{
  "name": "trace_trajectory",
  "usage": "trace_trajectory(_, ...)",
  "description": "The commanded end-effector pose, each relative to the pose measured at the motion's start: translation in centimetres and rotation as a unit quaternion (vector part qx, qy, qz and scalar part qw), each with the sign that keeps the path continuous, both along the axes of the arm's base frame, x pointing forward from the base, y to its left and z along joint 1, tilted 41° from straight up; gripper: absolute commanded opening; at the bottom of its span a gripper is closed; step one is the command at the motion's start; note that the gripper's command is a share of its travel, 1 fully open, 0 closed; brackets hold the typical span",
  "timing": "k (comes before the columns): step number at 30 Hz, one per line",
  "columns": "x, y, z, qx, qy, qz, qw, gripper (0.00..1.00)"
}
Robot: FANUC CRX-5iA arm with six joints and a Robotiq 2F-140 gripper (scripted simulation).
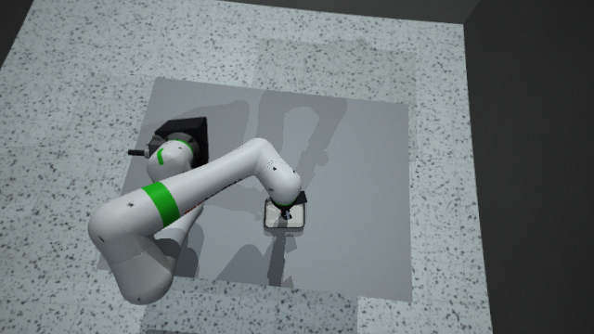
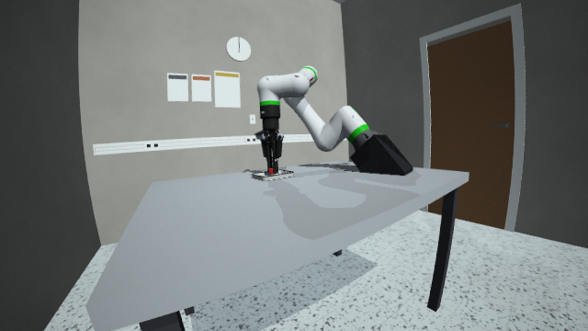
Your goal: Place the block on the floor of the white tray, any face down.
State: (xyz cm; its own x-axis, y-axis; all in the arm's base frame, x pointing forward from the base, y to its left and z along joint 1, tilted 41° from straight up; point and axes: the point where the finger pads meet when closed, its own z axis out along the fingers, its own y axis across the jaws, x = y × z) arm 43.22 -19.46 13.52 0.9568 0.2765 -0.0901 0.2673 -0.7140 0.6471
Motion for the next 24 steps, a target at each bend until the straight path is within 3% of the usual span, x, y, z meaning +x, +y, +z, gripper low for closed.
trace_trajectory(1, 0.12, -0.17, -0.17, 0.0, -0.001, 0.001, 1.0, 0.1)
trace_trajectory(24, 0.22, -0.56, -0.61, 0.0, -0.001, 0.001, 1.0, 0.1)
